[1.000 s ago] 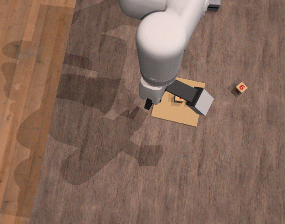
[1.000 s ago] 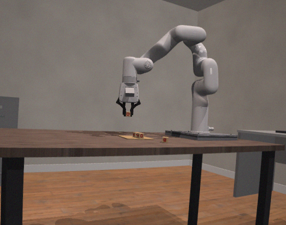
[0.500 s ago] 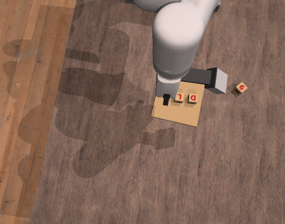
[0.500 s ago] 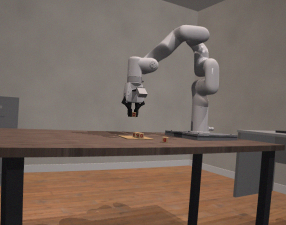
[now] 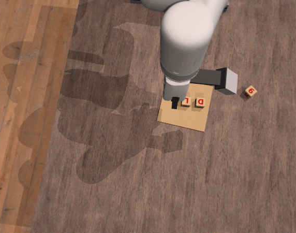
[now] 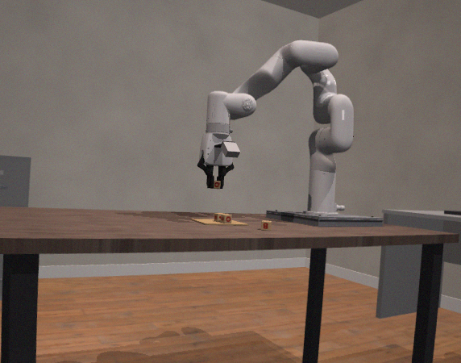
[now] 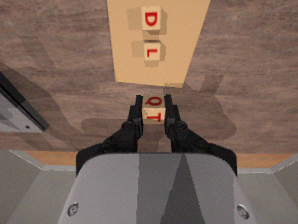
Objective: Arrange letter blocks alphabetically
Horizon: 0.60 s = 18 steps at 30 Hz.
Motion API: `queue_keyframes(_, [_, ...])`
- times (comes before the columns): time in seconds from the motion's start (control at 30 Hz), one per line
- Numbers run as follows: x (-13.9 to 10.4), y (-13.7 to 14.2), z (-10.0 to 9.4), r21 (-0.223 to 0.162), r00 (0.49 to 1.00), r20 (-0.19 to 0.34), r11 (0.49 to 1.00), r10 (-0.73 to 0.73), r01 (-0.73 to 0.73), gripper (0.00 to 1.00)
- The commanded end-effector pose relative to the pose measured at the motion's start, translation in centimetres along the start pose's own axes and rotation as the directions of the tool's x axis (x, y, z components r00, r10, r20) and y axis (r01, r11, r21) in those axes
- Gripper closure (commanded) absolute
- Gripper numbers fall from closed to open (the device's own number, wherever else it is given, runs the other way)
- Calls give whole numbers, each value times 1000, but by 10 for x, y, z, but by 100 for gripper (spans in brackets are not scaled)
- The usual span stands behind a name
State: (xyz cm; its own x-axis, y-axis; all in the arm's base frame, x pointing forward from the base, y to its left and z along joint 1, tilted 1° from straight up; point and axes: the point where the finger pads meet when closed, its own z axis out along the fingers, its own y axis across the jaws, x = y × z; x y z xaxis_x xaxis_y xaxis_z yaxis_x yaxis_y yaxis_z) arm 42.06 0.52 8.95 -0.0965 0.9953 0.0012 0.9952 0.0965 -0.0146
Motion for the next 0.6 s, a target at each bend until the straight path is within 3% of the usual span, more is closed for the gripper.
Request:
queue_keyframes(0.0, [0,1,0,-4,1000,0,1000,-1,1,79])
queue_keyframes(0.17, [0,1,10,-6,1000,0,1000,-6,6,79])
queue_keyframes(0.57, [-1,1,55,-6,1000,0,1000,-6,6,79])
